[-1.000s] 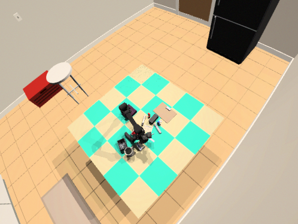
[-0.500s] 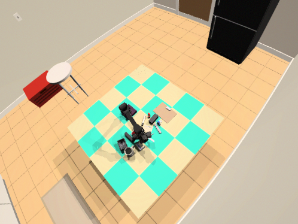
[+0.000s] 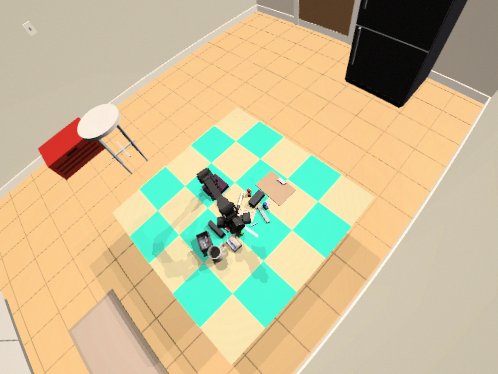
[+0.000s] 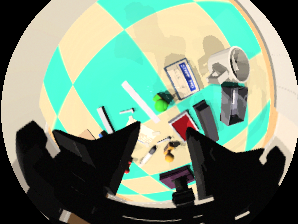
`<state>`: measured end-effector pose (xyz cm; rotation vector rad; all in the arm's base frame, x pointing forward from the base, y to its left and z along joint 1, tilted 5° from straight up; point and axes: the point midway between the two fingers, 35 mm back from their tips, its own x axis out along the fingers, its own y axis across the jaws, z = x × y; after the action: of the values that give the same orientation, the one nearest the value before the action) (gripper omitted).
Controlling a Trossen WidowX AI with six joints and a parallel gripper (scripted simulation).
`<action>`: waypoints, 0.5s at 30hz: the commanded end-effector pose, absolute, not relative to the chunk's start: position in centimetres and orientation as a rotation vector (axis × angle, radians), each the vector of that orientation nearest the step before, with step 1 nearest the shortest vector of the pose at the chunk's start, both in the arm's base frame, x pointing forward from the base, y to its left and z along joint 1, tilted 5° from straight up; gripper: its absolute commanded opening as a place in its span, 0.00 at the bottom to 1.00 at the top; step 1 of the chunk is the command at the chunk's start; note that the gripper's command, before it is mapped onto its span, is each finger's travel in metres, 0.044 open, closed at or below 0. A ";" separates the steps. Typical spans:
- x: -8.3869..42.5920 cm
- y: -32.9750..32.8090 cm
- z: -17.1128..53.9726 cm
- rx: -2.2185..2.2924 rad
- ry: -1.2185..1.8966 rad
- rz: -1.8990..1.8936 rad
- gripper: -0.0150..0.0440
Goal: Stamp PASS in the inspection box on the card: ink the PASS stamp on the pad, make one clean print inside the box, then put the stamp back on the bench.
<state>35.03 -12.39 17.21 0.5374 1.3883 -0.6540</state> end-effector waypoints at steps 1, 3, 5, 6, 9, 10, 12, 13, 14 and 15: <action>35.0 -12.3 17.2 0.543 1.392 -0.657 0.70; 35.0 -12.3 17.2 0.543 1.392 -0.657 0.70; 35.0 -12.3 17.2 0.543 1.392 -0.657 0.70; 35.0 -12.3 17.2 0.543 1.392 -0.657 0.70; 35.0 -12.3 17.2 0.543 1.392 -0.657 0.70; 35.0 -12.3 17.2 0.543 1.392 -0.657 0.70; 35.0 -12.4 17.2 0.537 1.391 -0.654 0.70; 35.0 -12.4 17.2 0.537 1.391 -0.654 0.70; 35.0 -12.4 17.2 0.537 1.391 -0.654 0.70; 35.0 -12.4 17.2 0.537 1.391 -0.654 0.70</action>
<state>35.05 -12.38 17.25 0.5373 1.3908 -0.6543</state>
